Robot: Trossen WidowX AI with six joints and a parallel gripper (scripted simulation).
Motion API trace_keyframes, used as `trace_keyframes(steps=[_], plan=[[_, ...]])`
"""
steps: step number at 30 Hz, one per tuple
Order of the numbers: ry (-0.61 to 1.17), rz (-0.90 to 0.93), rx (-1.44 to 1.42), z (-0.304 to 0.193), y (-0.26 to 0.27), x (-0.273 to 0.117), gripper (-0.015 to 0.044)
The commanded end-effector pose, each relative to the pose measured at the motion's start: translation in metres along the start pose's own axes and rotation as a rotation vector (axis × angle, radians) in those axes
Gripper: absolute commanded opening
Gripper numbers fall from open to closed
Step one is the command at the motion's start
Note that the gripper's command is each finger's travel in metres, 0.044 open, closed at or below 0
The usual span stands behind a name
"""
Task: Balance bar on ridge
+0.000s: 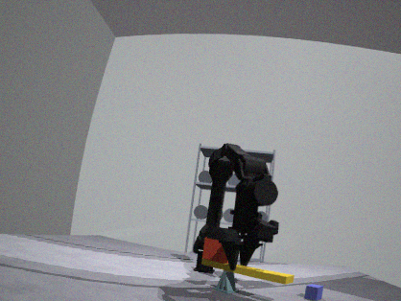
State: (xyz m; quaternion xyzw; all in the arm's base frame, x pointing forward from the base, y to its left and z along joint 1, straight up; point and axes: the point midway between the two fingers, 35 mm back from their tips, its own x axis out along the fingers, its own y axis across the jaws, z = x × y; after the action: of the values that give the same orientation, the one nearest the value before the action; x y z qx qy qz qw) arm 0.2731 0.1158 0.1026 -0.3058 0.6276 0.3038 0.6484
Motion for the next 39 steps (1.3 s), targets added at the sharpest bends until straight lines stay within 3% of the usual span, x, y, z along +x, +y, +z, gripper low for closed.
trace_keyframes(steps=[1,39], plan=[[0.000,0.000,0.000,0.0000,0.0000,0.0000,0.0168],[0.000,0.000,0.000,0.0000,0.0000,0.0000,0.0185]])
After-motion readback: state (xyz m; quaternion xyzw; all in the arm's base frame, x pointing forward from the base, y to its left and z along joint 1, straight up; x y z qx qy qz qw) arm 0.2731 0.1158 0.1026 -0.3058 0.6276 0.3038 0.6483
